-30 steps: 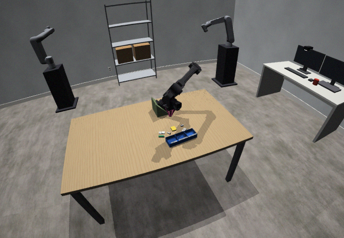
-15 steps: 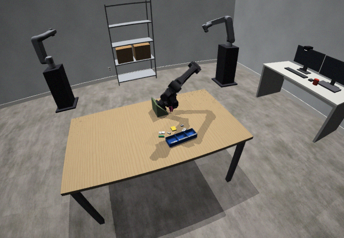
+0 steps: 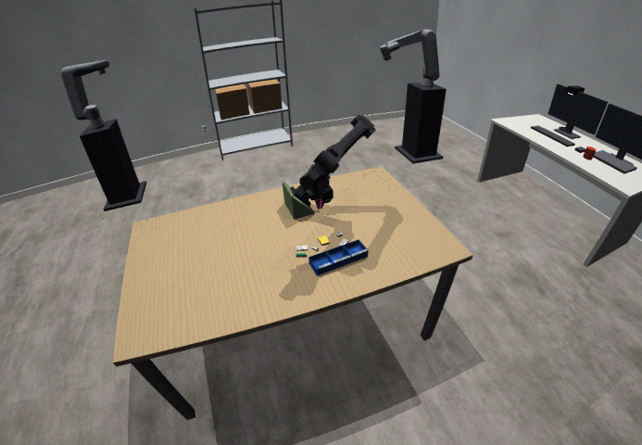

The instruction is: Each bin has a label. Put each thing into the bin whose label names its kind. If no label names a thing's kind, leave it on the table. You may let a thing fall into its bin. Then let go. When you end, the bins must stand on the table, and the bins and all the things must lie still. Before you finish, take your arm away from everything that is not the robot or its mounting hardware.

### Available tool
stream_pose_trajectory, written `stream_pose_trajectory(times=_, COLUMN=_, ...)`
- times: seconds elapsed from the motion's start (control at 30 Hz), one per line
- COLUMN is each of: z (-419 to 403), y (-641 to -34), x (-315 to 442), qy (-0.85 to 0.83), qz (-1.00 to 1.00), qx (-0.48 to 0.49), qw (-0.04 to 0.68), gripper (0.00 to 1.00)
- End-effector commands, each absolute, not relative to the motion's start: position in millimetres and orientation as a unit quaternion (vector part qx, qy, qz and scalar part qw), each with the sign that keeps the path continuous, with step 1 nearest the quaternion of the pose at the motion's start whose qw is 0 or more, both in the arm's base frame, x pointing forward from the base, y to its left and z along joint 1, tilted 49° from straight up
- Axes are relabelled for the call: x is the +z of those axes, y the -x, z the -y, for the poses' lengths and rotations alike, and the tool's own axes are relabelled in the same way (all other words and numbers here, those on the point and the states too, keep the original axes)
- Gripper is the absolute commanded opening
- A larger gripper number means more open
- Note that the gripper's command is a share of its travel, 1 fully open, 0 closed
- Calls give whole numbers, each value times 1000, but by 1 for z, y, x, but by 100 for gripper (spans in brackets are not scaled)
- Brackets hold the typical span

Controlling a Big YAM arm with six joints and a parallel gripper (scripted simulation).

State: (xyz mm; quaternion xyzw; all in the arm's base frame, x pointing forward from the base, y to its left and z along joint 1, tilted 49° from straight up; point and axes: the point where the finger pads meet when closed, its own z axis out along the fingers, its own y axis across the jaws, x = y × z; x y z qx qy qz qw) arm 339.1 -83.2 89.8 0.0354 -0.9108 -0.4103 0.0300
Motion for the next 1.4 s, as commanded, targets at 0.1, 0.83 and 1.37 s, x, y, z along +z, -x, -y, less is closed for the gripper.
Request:
stream_pose_trajectory(times=0.1, z=92, y=-350, x=98, qy=-37, qz=914, qx=-403, qw=16, gripper=9)
stream_pose_trajectory(times=0.83, z=91, y=-351, x=98, qy=-37, qz=914, qx=-403, qw=16, gripper=9)
stream_pose_trajectory(times=1.37, z=49, y=-414, x=41, qy=-89, qz=911, qx=-402, qw=-9, gripper=9)
